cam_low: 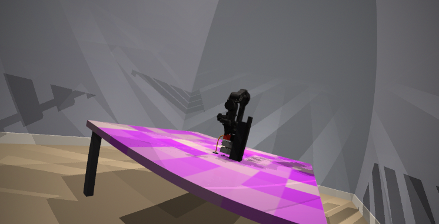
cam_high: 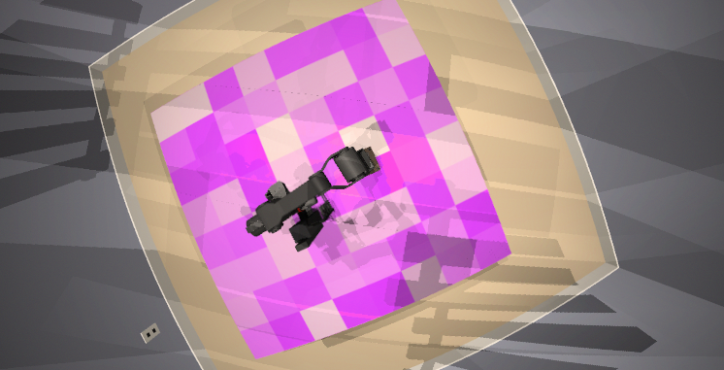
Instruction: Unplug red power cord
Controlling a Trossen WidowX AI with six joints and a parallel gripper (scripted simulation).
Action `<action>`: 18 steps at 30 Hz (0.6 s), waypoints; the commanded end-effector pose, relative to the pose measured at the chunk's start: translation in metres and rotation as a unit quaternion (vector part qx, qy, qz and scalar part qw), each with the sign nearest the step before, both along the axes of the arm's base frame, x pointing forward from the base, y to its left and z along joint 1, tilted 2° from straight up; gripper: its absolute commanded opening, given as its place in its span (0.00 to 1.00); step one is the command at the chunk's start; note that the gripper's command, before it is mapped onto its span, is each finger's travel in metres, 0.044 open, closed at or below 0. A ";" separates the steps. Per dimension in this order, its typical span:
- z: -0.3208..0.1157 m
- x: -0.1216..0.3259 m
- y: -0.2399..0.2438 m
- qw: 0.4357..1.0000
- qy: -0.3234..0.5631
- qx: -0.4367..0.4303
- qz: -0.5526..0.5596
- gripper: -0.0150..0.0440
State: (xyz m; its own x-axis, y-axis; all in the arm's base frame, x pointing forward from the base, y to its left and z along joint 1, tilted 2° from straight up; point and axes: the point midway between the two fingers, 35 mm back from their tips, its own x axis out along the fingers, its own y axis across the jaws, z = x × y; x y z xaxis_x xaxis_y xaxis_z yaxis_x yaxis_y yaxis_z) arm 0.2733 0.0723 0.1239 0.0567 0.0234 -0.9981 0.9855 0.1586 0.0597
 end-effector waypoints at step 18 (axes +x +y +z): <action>-0.001 0.001 -0.003 1.000 0.000 0.000 0.000 0.25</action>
